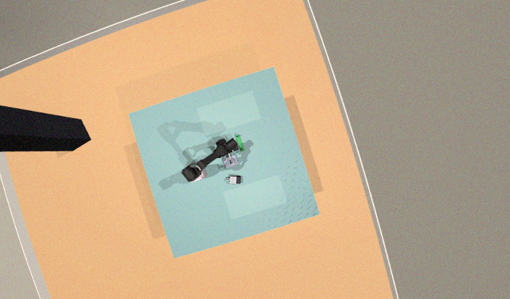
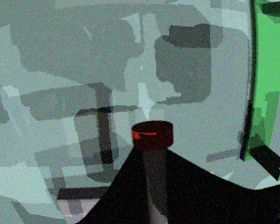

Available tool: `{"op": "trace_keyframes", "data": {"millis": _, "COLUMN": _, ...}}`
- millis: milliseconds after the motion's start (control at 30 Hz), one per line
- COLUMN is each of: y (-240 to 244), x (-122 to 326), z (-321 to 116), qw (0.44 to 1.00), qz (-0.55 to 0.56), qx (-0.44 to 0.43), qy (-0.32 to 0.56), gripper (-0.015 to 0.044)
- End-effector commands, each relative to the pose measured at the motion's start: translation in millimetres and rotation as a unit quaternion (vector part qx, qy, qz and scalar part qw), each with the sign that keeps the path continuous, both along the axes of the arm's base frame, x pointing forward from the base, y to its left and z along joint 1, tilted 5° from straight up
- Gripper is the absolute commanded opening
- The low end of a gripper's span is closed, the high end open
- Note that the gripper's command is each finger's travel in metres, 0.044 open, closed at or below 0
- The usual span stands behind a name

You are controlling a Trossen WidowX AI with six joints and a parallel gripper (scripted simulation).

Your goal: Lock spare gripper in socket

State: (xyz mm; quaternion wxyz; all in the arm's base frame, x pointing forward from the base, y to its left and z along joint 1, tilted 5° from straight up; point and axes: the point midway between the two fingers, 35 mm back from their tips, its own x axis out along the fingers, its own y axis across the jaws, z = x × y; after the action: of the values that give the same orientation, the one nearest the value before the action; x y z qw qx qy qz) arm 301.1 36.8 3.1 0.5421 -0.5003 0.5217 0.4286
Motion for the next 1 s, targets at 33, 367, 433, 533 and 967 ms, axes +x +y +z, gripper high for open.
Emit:
{"op": "trace_keyframes", "data": {"millis": 33, "y": 0, "x": 0, "z": -1, "qw": 1.000, "qz": 0.002, "qx": 0.001, "qy": 0.000, "gripper": 0.0000}}
{"op": "trace_keyframes", "data": {"millis": 367, "y": 5, "x": 1, "z": 7, "qw": 0.999, "qz": 0.001, "qx": 0.051, "qy": -0.007, "gripper": 0.0000}}
{"op": "trace_keyframes", "data": {"millis": 433, "y": 6, "x": 2, "z": 8, "qw": 0.998, "qz": 0.001, "qx": 0.064, "qy": -0.008, "gripper": 0.0000}}
{"op": "trace_keyframes", "data": {"millis": 533, "y": 8, "x": 2, "z": 8, "qw": 0.998, "qz": 0.001, "qx": 0.068, "qy": -0.008, "gripper": 0.0000}}
{"op": "trace_keyframes", "data": {"millis": 967, "y": 16, "x": 4, "z": 12, "qw": 0.997, "qz": 0.003, "qx": 0.074, "qy": -0.009, "gripper": 0.0000}}
